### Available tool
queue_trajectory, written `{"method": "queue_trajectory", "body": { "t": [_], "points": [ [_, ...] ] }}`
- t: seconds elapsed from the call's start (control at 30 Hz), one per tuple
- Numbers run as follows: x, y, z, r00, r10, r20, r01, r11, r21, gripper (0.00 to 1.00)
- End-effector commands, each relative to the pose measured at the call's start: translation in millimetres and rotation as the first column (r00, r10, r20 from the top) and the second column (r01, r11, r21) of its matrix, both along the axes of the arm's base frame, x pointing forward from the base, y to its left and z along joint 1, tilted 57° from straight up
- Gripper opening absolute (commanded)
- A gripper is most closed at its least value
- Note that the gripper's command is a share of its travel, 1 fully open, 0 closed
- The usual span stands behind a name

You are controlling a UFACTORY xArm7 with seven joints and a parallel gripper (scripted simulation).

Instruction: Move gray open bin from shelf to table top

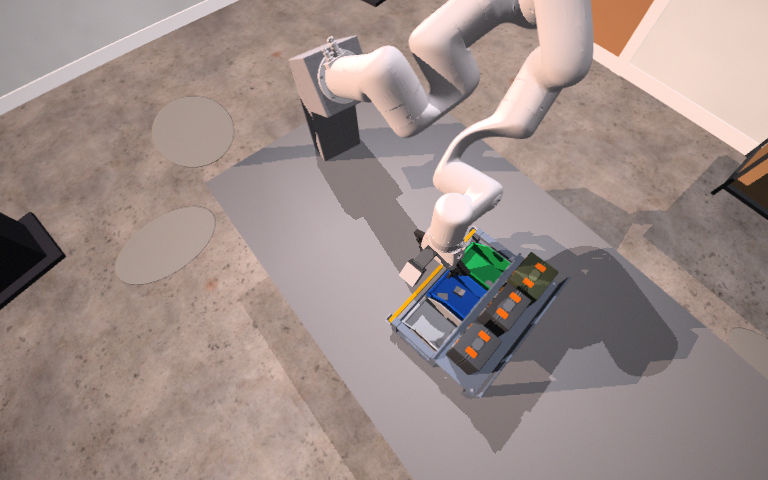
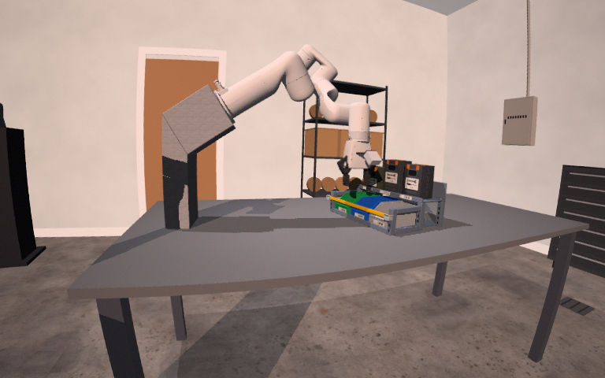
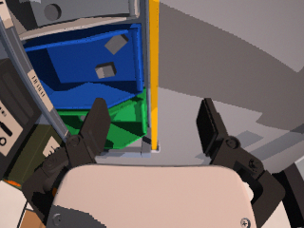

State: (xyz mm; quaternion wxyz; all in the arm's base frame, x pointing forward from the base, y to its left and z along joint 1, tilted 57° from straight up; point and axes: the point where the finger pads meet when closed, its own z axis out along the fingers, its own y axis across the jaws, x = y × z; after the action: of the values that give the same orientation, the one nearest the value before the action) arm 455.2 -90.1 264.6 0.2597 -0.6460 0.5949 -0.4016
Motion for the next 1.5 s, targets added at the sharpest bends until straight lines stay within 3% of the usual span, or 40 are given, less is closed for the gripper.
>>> {"method": "queue_trajectory", "body": {
  "t": [0.0,1.47],
  "points": [
    [-3.6,0.4,2.9,1.0,-0.001,0.001,0.001,1.0,0.0,1.0],
    [-9.8,1.5,7.1,1.0,-0.001,0.001,0.001,1.0,0.0,1.0]
  ]
}}
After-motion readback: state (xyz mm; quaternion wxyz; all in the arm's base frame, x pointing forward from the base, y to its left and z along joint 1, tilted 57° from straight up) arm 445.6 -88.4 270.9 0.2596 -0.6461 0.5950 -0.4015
